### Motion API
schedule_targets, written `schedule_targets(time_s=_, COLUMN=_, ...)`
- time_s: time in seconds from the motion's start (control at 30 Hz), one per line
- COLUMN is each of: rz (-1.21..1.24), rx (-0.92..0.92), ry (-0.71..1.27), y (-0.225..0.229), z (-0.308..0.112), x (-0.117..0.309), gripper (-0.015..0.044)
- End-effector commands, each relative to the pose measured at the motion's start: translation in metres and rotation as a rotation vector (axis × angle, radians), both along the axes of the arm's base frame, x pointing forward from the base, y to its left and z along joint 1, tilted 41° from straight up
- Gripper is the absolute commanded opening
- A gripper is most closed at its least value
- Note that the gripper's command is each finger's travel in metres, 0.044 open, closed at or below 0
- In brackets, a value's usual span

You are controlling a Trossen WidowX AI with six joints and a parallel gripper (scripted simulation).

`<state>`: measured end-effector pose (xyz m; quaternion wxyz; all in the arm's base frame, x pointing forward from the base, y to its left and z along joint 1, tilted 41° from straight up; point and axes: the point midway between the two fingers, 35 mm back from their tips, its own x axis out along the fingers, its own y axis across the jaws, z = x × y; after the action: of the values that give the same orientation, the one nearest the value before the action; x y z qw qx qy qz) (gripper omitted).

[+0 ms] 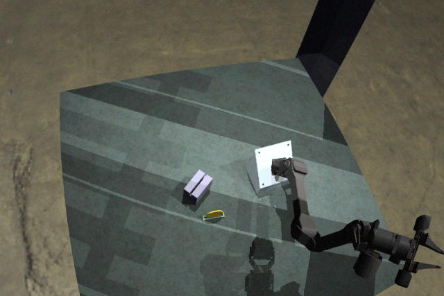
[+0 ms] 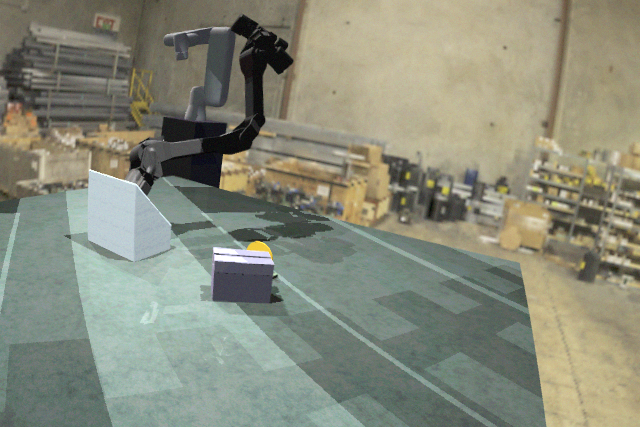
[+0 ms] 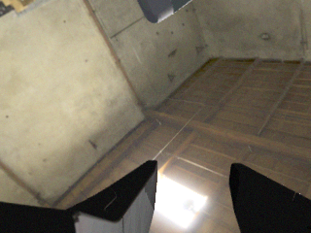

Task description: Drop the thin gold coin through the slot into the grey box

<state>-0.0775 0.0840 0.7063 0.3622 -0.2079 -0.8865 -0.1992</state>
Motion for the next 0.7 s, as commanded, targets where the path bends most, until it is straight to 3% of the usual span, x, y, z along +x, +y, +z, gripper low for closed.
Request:
schedule_targets(time_s=0.0, rz=0.039, rx=0.274, ry=-0.004, y=-0.071, z=0.0, x=-0.018, gripper=0.0161)
schedule_targets(time_s=0.33, rz=0.163, rx=0.786, ry=0.137, y=-0.222, z=-0.024, x=-0.006, gripper=0.0161)
schedule_targets(time_s=0.67, rz=0.33, rx=1.225, ry=0.436, y=-0.347, z=-0.089, x=0.067, gripper=0.0161)
